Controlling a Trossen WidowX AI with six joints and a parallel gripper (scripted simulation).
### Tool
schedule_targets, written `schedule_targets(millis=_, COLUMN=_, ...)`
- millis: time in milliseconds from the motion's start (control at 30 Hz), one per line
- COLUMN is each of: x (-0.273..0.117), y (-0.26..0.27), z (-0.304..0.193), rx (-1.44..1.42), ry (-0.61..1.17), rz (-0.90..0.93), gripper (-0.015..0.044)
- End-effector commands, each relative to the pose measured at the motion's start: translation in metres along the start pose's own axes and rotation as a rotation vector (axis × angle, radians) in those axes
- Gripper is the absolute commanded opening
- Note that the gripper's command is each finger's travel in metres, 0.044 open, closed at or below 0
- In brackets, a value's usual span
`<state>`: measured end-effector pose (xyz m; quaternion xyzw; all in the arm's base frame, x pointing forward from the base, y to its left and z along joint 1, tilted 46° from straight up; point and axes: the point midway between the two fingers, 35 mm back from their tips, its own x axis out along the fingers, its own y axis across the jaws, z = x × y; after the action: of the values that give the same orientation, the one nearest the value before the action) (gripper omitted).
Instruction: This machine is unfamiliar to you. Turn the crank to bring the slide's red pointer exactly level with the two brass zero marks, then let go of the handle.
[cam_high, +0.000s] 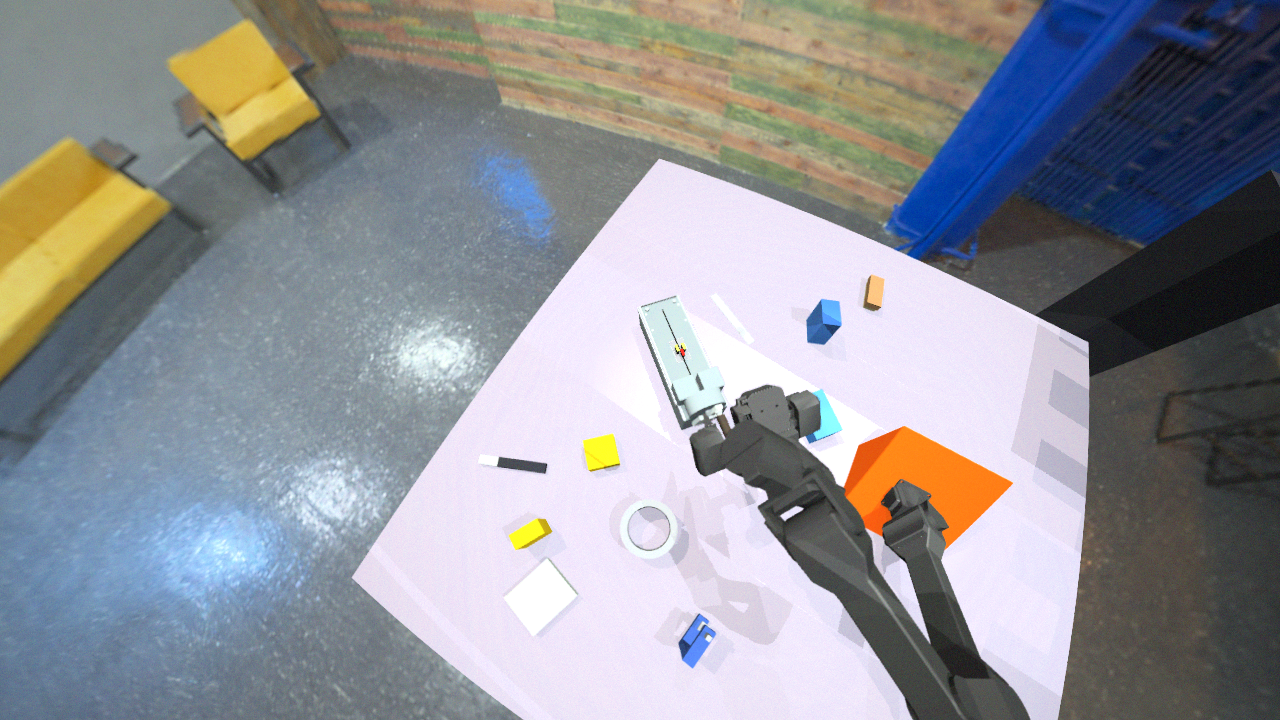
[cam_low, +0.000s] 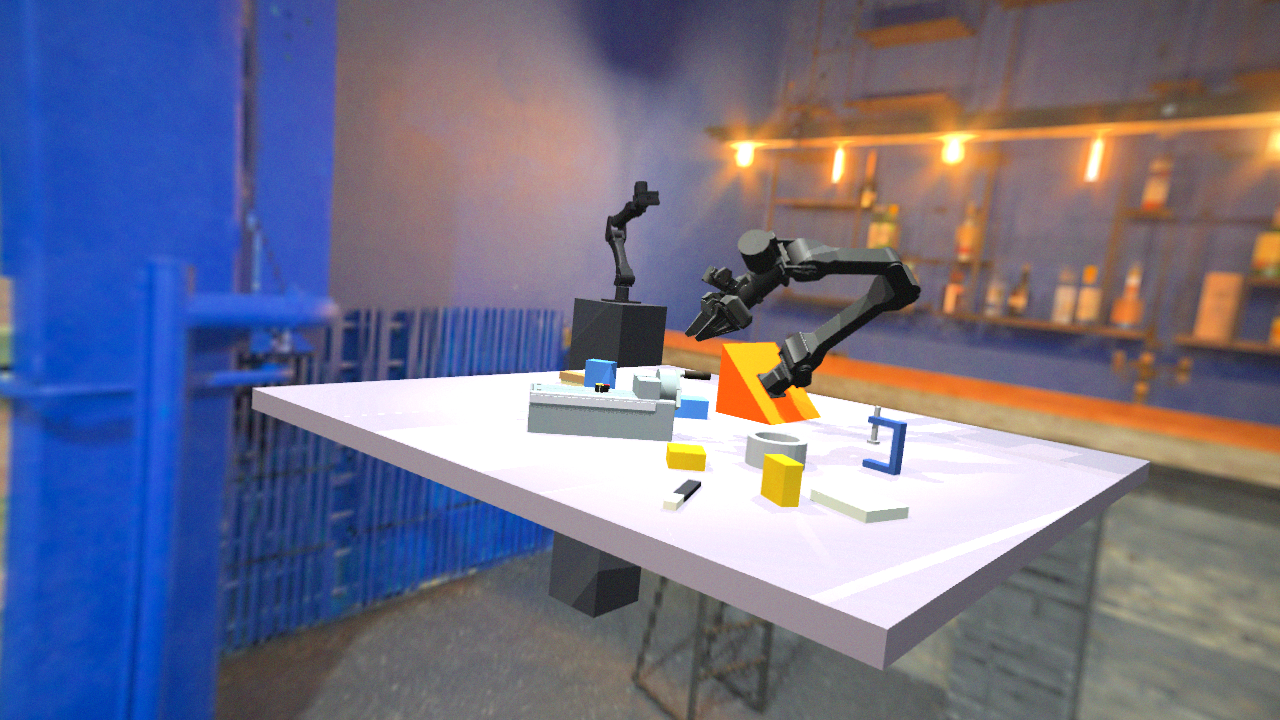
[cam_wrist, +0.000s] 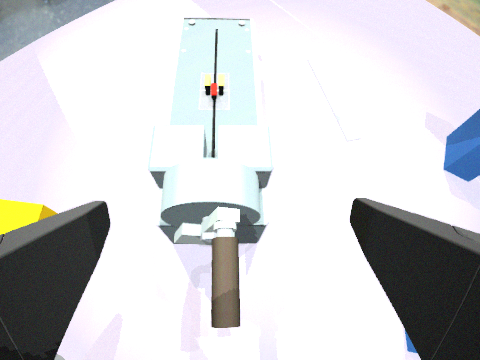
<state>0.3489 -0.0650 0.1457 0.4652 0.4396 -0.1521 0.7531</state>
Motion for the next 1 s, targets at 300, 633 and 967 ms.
schedule_targets(millis=300, x=0.030, y=0.005, z=0.039, rx=-0.141, ry=0.079, rz=0.142, gripper=0.0440)
schedule_targets(millis=633, x=0.064, y=-0.001, z=0.077, rx=-0.292, ry=0.105, rz=0.313, gripper=0.0440)
schedule_targets(millis=967, x=0.090, y=-0.017, z=0.105, rx=-0.414, ry=0.090, rz=0.460, gripper=0.0440)
